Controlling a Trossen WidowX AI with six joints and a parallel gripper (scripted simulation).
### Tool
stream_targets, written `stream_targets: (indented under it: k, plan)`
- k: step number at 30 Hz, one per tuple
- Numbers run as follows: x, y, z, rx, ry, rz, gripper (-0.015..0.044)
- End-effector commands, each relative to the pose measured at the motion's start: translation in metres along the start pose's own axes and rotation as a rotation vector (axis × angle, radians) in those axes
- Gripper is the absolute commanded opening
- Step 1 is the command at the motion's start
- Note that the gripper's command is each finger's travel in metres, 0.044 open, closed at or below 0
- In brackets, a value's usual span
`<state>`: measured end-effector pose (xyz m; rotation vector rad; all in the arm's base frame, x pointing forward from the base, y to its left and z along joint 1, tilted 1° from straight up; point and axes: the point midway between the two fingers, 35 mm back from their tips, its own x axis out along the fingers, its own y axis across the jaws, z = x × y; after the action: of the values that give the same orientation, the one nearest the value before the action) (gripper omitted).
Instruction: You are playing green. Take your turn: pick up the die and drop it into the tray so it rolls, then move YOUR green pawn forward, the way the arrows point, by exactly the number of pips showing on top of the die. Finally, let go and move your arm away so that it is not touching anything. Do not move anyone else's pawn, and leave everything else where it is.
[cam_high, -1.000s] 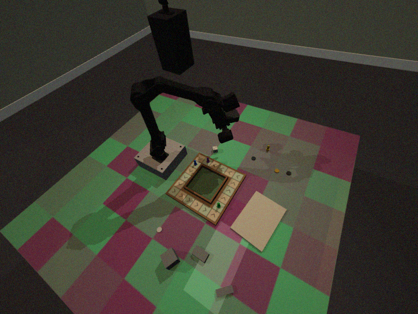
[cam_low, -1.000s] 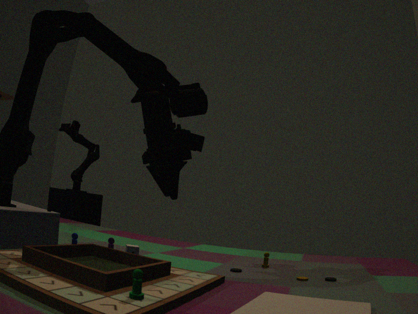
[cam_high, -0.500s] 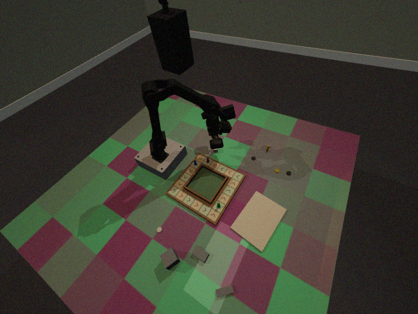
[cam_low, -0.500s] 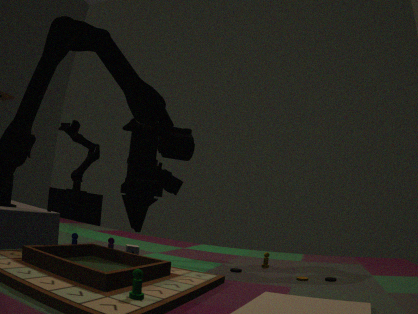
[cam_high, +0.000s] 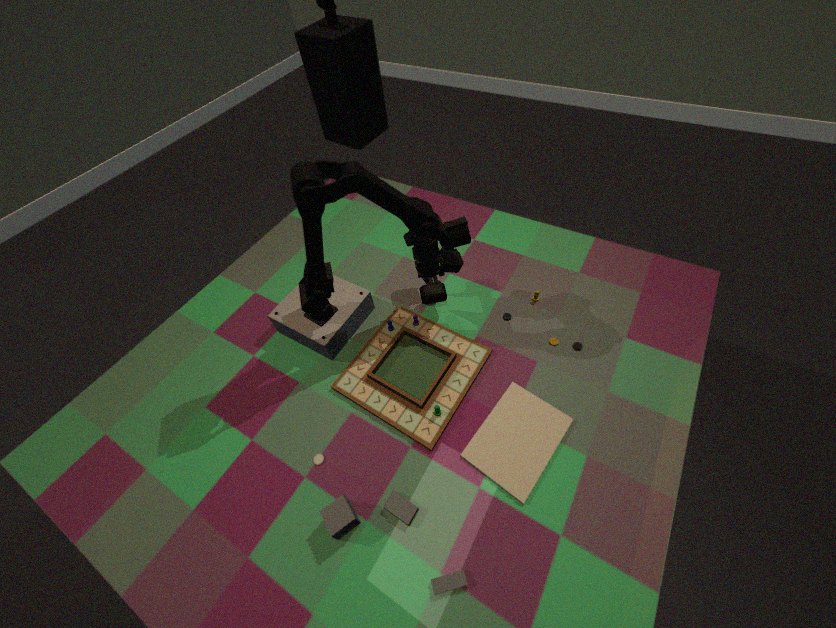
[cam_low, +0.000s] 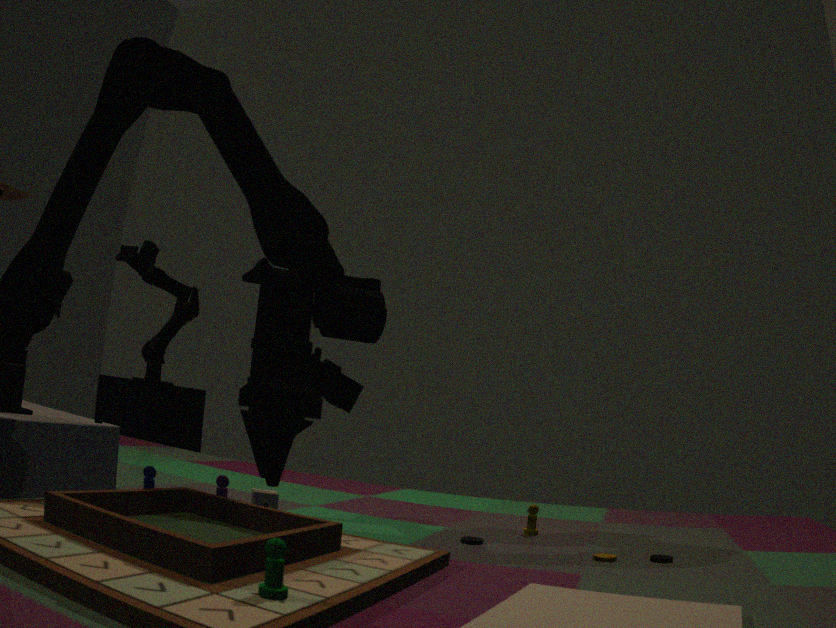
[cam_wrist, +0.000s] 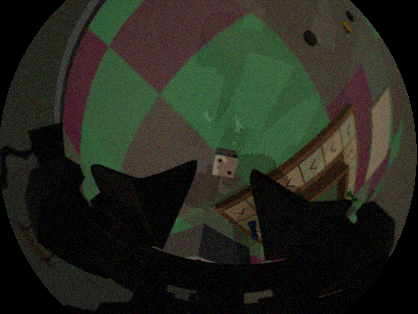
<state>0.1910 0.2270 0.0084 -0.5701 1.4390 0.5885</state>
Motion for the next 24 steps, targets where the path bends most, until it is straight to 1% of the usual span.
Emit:
stream_targets:
  k: [1, 13, 20, 24]
  plan:
    - [0.01, -0.001, -0.002, 0.006, 0.009, -0.008, 0.0275]
    - [0.027, -0.002, -0.003, 0.006, 0.009, -0.008, 0.0275]
    - [0.027, -0.002, -0.003, 0.006, 0.009, -0.008, 0.0091]
    - [0.027, -0.002, -0.003, 0.006, 0.009, -0.008, 0.0065]
